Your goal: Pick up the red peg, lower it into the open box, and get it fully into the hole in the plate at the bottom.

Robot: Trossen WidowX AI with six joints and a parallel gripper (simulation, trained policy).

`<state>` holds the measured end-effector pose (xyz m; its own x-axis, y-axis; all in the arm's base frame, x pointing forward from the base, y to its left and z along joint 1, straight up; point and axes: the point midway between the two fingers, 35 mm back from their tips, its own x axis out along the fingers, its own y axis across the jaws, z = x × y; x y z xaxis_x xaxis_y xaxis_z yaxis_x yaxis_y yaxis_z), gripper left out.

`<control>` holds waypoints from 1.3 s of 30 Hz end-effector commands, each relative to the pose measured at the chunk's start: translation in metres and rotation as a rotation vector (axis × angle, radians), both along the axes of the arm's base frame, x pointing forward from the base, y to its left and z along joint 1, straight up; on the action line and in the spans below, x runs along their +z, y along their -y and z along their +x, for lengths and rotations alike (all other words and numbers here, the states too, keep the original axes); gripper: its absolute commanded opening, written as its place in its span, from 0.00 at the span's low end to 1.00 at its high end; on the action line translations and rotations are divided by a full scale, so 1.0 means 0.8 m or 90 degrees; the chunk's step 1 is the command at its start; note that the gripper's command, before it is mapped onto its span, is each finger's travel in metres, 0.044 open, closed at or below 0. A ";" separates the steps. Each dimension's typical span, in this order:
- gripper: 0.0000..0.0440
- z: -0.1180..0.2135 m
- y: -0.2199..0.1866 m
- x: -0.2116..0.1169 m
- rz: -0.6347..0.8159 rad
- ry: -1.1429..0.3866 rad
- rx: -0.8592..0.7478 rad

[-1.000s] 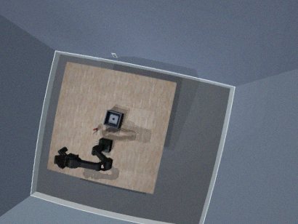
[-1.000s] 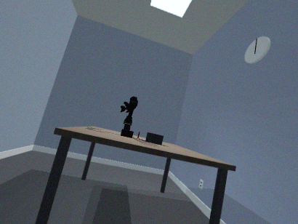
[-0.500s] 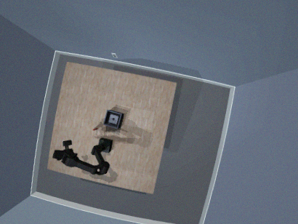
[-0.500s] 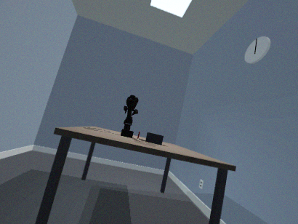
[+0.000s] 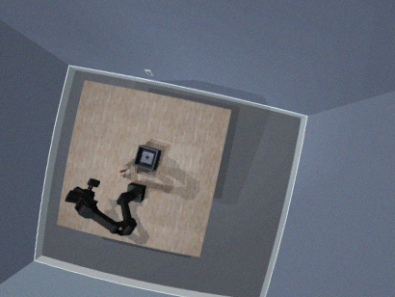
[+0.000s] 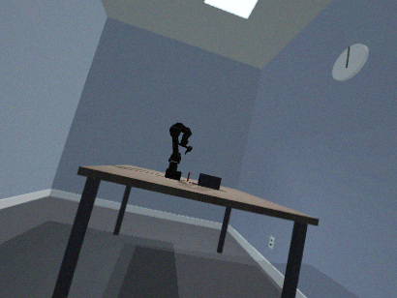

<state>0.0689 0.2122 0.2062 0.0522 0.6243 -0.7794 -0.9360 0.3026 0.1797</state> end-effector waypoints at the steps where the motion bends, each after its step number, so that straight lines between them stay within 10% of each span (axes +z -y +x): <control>1: 1.00 0.015 0.004 -0.006 -0.020 -0.026 -0.070; 39: 1.00 0.119 0.107 -0.106 -0.212 -0.288 -0.846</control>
